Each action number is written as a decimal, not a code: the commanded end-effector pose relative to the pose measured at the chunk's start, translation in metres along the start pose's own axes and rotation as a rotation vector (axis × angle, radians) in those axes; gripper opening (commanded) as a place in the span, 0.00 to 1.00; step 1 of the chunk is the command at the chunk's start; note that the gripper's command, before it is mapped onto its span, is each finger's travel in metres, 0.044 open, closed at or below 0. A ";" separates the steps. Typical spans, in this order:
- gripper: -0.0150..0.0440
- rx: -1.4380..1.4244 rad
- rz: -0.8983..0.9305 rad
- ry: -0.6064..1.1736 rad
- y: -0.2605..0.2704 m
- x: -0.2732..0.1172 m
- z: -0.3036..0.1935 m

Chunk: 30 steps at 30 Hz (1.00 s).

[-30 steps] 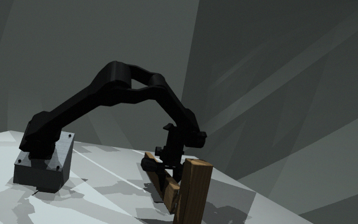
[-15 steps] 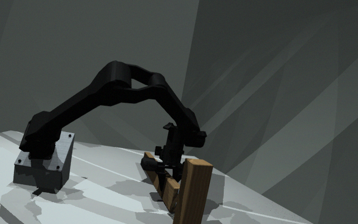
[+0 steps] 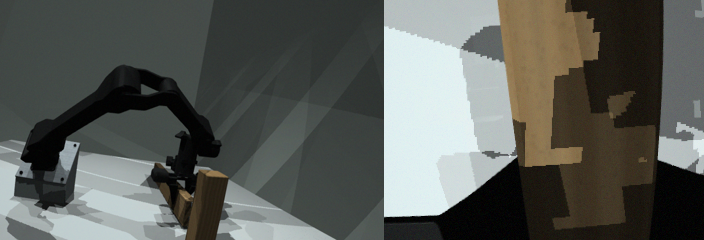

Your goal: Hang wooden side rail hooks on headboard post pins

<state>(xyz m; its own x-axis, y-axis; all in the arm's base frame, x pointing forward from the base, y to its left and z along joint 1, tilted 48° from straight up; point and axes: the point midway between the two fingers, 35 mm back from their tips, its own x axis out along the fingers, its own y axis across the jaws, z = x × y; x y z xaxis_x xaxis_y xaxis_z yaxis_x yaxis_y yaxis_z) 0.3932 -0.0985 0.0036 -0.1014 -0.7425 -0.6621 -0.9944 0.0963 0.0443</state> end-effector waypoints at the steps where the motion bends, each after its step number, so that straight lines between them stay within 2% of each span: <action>1: 0.25 -0.010 -0.019 -0.006 -0.003 -0.010 0.003; 30: 0.25 -0.010 -0.019 -0.006 -0.003 -0.015 0.003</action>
<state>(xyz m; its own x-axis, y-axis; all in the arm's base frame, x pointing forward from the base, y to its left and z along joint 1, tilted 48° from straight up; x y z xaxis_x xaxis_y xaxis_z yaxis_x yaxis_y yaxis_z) 0.3935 -0.0948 0.0066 -0.1015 -0.7434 -0.6611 -0.9944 0.0950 0.0459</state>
